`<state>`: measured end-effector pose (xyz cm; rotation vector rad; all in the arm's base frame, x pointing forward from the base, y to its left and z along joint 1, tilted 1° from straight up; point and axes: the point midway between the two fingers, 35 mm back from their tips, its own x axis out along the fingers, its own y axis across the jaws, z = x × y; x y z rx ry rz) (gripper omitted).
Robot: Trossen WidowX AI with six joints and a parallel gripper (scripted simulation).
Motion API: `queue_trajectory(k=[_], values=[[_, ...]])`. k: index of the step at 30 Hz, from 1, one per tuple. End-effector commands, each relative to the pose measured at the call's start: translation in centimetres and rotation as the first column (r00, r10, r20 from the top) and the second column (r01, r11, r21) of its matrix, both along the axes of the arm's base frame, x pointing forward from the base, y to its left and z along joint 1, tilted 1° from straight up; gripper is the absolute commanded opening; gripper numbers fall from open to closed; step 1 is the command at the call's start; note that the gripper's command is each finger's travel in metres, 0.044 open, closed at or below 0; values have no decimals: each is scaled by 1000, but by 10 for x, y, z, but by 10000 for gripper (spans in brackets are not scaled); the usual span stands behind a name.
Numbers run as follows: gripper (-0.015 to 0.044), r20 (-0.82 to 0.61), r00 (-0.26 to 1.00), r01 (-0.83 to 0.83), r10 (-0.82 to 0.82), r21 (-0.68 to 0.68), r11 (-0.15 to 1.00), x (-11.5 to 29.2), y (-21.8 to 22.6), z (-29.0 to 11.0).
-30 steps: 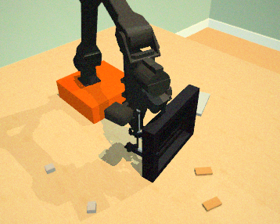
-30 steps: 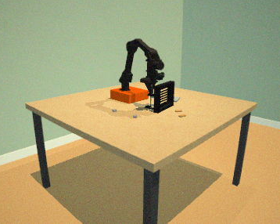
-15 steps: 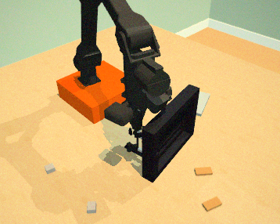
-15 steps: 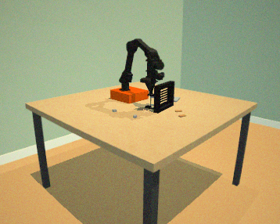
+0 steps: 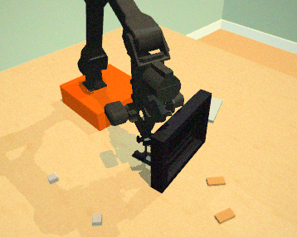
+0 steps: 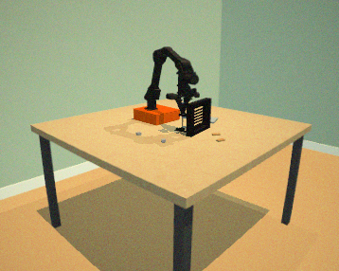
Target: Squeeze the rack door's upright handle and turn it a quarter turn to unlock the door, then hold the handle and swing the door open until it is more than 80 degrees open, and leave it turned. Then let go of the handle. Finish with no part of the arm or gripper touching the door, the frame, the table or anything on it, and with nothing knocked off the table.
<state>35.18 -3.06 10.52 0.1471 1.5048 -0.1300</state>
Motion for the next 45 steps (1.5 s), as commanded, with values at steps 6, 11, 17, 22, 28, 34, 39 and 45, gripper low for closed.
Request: queue_trajectory(k=[6,11,17,22,28,34,39,45], values=[[21,-13,901,433,-433,26,901,0,0,-2],[21,-22,769,640,-639,37,768,0,0,-2],[21,-36,549,835,-835,47,548,0,0,-2],[21,-50,330,944,-943,52,327,0,0,-2],[21,-60,164,986,-985,53,161,0,0,-2],[21,-60,164,986,-985,53,161,0,0,-2],[73,-60,164,986,-985,53,161,0,0,-2],[231,-60,164,986,-985,53,161,0,0,-2]])
